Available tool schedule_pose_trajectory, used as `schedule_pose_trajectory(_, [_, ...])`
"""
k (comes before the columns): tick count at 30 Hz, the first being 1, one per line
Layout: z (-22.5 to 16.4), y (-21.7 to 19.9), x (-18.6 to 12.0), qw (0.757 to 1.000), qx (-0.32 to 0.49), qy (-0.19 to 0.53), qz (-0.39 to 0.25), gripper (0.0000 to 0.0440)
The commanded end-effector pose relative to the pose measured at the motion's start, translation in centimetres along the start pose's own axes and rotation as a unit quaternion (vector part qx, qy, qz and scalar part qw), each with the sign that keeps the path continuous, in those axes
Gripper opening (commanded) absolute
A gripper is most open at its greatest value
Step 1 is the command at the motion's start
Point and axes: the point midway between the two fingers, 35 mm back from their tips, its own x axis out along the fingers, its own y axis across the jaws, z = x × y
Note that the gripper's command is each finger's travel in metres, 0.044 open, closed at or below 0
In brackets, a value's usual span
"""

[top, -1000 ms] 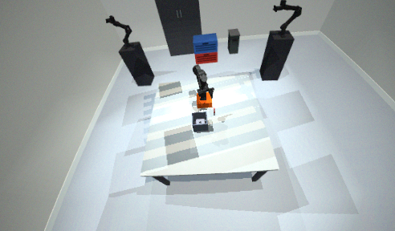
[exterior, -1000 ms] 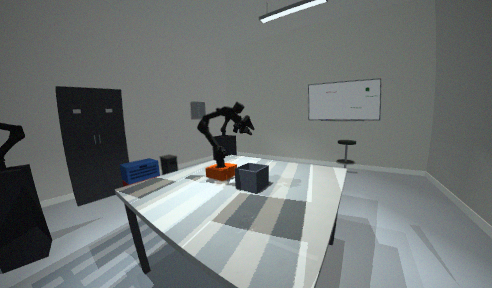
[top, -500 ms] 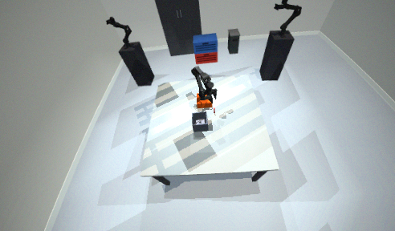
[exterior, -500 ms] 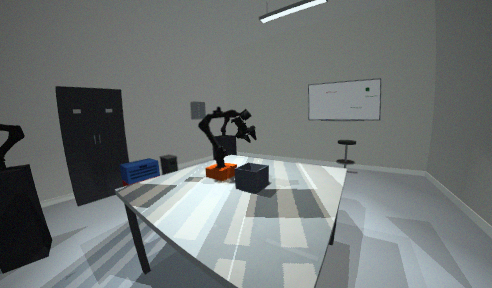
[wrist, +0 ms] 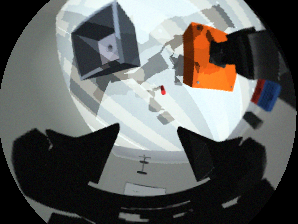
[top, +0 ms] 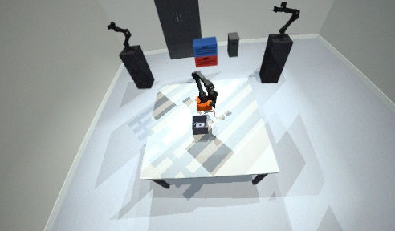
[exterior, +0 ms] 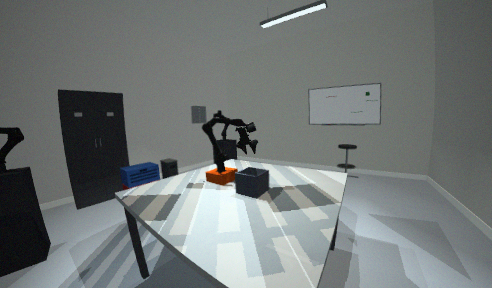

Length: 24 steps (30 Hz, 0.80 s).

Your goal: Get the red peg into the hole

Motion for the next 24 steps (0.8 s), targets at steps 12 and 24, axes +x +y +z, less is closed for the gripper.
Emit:
schedule_pose_trajectory(12, [2.2,-3.1,5.1,0.99,-0.079,-0.072,-0.098,0.044])
schedule_pose_trajectory(24, [4.1,-4.5,8.5,0.975,-0.132,-0.116,-0.137,0.0438])
